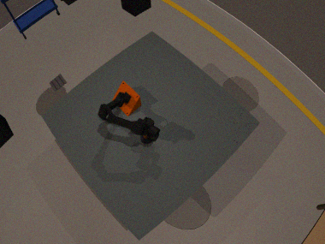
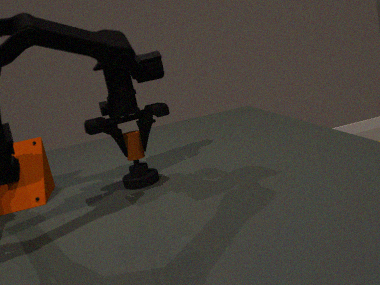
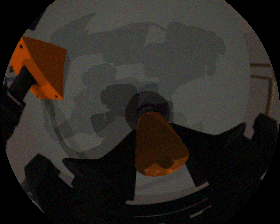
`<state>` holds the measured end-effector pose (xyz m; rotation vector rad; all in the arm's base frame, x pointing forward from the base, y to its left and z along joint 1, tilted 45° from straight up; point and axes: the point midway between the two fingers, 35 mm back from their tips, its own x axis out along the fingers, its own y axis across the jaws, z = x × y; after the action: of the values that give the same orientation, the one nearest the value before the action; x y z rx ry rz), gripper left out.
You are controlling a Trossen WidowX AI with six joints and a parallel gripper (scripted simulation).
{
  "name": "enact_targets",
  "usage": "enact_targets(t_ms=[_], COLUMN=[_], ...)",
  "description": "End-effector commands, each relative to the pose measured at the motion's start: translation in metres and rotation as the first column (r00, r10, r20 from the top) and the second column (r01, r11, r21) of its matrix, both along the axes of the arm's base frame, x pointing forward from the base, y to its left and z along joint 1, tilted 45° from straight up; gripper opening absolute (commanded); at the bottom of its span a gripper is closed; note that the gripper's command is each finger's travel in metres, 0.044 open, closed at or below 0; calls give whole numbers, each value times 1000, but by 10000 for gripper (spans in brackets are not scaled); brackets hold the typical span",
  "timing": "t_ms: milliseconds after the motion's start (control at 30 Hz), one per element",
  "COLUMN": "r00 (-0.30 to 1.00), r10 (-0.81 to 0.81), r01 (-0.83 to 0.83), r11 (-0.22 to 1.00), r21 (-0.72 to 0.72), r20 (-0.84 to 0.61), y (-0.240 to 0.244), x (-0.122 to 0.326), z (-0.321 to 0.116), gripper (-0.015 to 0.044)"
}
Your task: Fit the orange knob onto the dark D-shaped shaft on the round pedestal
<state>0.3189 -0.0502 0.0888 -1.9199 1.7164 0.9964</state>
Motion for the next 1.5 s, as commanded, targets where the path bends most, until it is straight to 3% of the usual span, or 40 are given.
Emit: enact_targets(t_ms=[0, 667, 933, 1467], r00=[1000, 1000, 978, 977], r10=[7, 7, 150, 155], r01=[-7, -7, -150, -155], r11=[1000, 1000, 989, 988], r21=[-2, -2, 8, 9], r20=[-4, -4, -145, -150], y=[-1, 2, 1, -1], x=[-1, 1, 2, -1], z=[-1, 3, 2, -1], gripper=[0, 0, 0, 0])
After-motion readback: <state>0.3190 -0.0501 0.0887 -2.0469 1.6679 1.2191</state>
